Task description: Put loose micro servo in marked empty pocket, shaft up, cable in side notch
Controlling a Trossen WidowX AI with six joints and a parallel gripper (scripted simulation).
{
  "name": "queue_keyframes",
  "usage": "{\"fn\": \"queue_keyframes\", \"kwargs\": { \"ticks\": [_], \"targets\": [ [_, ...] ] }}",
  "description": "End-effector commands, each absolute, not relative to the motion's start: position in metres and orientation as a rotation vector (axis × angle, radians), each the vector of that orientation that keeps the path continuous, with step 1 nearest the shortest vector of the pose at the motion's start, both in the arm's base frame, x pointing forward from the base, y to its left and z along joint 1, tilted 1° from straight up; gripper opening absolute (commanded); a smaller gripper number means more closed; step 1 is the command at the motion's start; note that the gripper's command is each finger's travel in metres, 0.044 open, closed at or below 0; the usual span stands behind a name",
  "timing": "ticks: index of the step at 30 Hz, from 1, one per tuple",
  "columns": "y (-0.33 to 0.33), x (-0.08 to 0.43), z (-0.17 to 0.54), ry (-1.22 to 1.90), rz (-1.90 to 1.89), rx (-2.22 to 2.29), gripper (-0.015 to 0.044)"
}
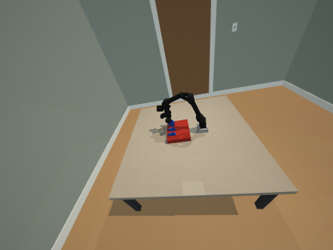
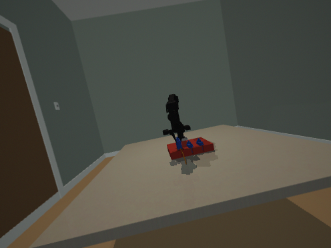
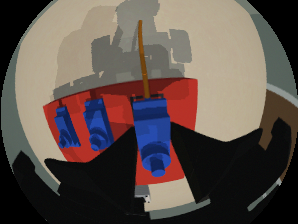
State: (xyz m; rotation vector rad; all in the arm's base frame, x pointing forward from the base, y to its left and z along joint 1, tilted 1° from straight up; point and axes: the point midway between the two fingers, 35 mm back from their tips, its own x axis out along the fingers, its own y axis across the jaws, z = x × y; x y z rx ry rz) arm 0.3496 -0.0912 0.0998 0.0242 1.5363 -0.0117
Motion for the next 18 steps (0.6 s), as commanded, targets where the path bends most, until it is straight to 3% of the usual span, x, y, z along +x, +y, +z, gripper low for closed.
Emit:
{"fn": "queue_keyframes", "kwargs": {
  "ticks": [1,18],
  "targets": [
    [-0.091,0.349,0.096,1.539,-0.015,0.028,0.0],
    [-0.091,0.349,0.083,1.539,-0.015,0.028,0.0]
  ]
}}
